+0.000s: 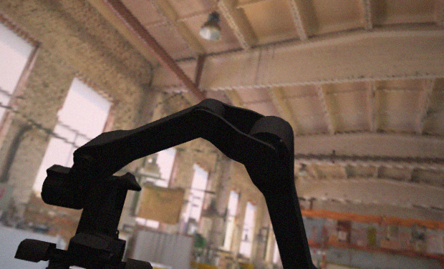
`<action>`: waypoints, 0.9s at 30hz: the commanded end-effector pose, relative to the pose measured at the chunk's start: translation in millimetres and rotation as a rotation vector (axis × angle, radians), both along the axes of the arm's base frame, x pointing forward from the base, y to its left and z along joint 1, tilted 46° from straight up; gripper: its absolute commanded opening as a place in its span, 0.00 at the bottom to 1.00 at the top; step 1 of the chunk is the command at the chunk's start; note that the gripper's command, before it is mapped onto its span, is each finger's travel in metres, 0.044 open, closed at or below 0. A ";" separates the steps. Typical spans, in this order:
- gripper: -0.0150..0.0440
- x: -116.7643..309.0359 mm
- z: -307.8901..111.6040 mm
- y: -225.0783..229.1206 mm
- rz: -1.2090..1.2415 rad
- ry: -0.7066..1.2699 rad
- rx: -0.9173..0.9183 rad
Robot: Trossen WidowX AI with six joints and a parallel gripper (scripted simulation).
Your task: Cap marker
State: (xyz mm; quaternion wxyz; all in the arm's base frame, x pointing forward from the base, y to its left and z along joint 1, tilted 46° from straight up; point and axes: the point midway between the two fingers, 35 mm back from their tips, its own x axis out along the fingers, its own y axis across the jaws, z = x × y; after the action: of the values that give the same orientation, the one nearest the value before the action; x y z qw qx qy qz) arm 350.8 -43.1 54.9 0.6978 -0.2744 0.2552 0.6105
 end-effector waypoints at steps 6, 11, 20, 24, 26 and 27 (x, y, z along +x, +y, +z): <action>0.25 -2.9 16.1 -15.7 0.005 -0.006 -0.005; 0.25 -7.4 12.3 -25.5 0.003 -0.005 -0.010; 0.25 -25.9 -1.8 -58.1 0.000 -0.002 -0.022; 0.25 -35.3 -7.7 -71.6 0.000 -0.001 -0.024; 0.25 -40.2 -10.6 -78.1 0.000 -0.001 -0.024; 0.25 -42.8 -12.0 -81.2 0.000 0.000 -0.024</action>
State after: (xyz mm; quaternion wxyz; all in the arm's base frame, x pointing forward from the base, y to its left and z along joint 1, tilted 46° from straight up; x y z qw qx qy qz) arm 315.2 -115.9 47.7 0.6966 -0.2830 0.2618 0.6050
